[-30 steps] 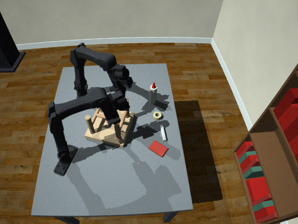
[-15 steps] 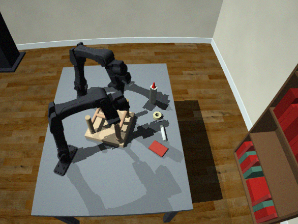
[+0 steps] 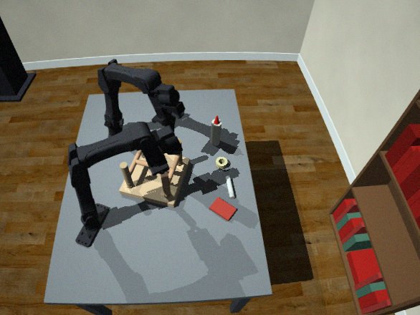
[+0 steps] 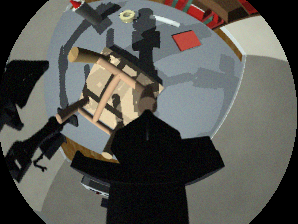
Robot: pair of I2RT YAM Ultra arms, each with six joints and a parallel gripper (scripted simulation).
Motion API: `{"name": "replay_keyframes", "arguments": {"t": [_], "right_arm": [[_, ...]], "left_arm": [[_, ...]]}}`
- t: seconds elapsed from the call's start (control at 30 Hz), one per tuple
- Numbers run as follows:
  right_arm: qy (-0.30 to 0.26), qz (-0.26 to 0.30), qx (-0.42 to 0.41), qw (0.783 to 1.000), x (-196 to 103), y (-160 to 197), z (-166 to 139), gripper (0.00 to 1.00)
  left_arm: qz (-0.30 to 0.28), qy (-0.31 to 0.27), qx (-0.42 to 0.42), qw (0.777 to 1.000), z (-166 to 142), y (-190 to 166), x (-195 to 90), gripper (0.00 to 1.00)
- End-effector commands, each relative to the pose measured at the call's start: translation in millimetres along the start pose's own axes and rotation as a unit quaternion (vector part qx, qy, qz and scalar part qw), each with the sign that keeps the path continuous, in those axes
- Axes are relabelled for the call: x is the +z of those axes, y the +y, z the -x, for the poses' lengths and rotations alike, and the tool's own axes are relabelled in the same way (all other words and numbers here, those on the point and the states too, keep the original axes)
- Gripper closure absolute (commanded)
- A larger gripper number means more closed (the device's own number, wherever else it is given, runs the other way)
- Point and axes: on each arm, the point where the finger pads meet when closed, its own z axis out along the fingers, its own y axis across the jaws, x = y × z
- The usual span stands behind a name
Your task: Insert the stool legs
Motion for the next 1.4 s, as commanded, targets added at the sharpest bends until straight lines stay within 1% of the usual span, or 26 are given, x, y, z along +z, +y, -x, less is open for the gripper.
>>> {"name": "replay_keyframes", "arguments": {"t": [0.0,0.07,0.1,0.17,0.2,0.23,0.27,0.33,0.37,0.4,0.43,0.47,0.5,0.57,0.67,0.73,0.77,0.83,0.93,1.07,1.23,1.3,1.37], "right_arm": [[0.003,0.000,-0.002,1.000,-19.4,-1.4,-2.2,1.00],[-0.015,-0.001,-0.002,1.000,-33.8,-1.5,1.5,1.00],[-0.029,-0.001,-0.002,1.000,-35.4,-1.6,6.7,1.00],[-0.029,-0.001,-0.002,1.000,-35.4,-1.6,6.7,1.00],[-0.025,0.000,-0.001,1.000,-36.0,-0.7,11.4,1.00],[-0.033,-0.001,-0.002,0.999,-39.8,-1.9,16.4,1.00],[-0.047,-0.001,-0.001,0.999,-53.8,-1.8,2.1,1.00],[-0.073,-0.001,-0.001,0.997,-69.0,-2.0,4.9,1.00],[-0.067,-0.001,-0.001,0.998,-65.3,-2.1,4.8,1.00],[-0.067,-0.007,0.007,0.998,-64.8,-7.8,4.1,1.00],[-0.073,-0.007,0.009,0.997,-61.3,-8.9,8.1,1.00],[-0.058,-0.008,0.011,0.998,-47.3,-10.3,4.8,1.00],[-0.057,-0.008,0.014,0.998,-37.7,-12.8,10.1,1.00],[-0.093,-0.011,0.023,0.995,-48.3,-19.1,17.8,1.00],[-0.134,-0.017,0.040,0.990,-52.1,-32.4,29.9,1.00],[-0.134,-0.017,0.040,0.990,-52.1,-32.4,29.9,1.00],[-0.151,-0.012,0.044,0.988,-54.6,-33.3,34.2,1.00],[-0.185,-0.020,0.059,0.981,-59.8,-46.8,42.4,1.00],[-0.245,-0.040,0.088,0.965,-71.0,-73.1,53.3,1.00],[-0.321,-0.061,0.118,0.938,-89.0,-105.5,61.9,1.00],[-0.405,-0.101,0.152,0.896,-115.8,-147.3,59.1,1.00],[-0.405,-0.101,0.152,0.896,-115.8,-147.3,59.1,1.00],[-0.435,-0.116,0.163,0.878,-126.2,-161.9,55.8,1.00]], "left_arm": [[0.002,-0.015,-0.001,1.000,4.8,-0.4,-12.5,1.00],[0.002,-0.015,-0.001,1.000,4.8,-0.4,-12.4,1.00],[0.002,-0.015,-0.001,1.000,4.8,-0.4,-12.5,1.00],[0.002,-0.015,-0.001,1.000,4.8,-0.4,-12.5,1.00],[0.002,-0.015,-0.001,1.000,4.8,-0.4,-12.5,1.00],[0.002,-0.015,-0.001,1.000,4.8,-0.4,-12.5,1.00],[0.002,-0.015,-0.001,1.000,4.8,-0.4,-12.5,1.00],[0.002,-0.015,-0.001,1.000,4.8,-0.4,-12.4,1.00],[0.002,-0.015,-0.001,1.000,4.8,-0.4,-12.5,1.00],[0.009,-0.025,-0.013,1.000,2.5,9.9,-12.2,1.00],[0.010,-0.030,-0.014,0.999,5.4,10.8,-11.1,1.00],[0.010,-0.035,-0.015,0.999,7.7,12.2,-10.5,1.00],[0.011,-0.045,-0.017,0.999,10.8,14.8,-11.6,1.00],[0.015,-0.065,-0.024,0.998,16.3,21.5,-14.0,1.00],[0.021,-0.103,-0.037,0.994,25.8,34.7,-20.4,1.00],[0.021,-0.103,-0.037,0.994,25.8,34.7,-20.4,1.00],[0.017,-0.116,-0.038,0.992,29.3,35.4,-22.5,1.00],[0.026,-0.147,-0.050,0.987,35.6,49.2,-28.8,1.00],[0.046,-0.201,-0.070,0.976,44.0,74.0,-42.1,1.00],[0.070,-0.272,-0.098,0.955,49.5,105.5,-62.2,1.00],[0.111,-0.349,-0.125,0.922,45.4,144.5,-91.9,1.00],[0.111,-0.349,-0.125,0.922,45.4,144.5,-91.9,1.00],[0.128,-0.379,-0.134,0.907,41.5,158.8,-104.9,1.00]]}}
